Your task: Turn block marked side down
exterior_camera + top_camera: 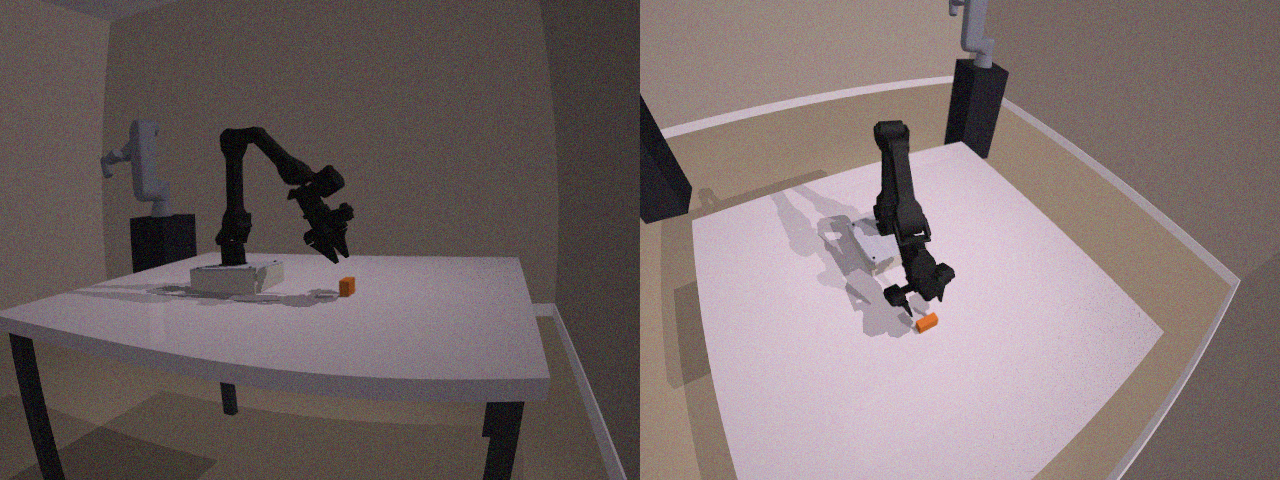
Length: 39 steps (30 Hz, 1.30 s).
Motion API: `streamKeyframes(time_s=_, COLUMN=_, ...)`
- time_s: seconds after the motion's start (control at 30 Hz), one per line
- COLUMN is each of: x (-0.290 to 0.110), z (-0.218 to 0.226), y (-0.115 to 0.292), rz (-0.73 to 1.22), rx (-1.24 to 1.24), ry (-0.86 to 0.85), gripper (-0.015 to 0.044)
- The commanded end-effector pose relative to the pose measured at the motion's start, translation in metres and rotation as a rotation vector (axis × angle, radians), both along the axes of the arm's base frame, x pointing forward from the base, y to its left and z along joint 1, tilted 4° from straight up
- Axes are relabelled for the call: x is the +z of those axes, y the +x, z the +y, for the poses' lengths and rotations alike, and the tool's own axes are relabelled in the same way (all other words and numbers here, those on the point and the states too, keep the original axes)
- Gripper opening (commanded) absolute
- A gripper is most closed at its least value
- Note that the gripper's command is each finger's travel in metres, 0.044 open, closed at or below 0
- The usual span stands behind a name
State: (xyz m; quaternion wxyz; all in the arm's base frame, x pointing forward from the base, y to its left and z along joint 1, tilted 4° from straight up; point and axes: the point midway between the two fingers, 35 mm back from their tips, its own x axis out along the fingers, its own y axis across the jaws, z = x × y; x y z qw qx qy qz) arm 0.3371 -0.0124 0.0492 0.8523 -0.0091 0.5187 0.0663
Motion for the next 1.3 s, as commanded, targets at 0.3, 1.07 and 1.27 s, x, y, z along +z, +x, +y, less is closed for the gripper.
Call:
streamKeyframes(time_s=0.3, x=0.019, z=0.002, y=0.027, rz=0.441, rx=0.028, ry=-0.065, gripper=0.0440)
streamKeyframes(time_s=1.07, x=-0.013, z=0.006, y=0.025, rz=0.492, rx=0.033, ry=-0.073, gripper=0.0440)
streamKeyframes(time_s=1.27, x=-0.028, z=0.006, y=0.028, rz=0.492, rx=0.033, ry=-0.074, gripper=0.0440)
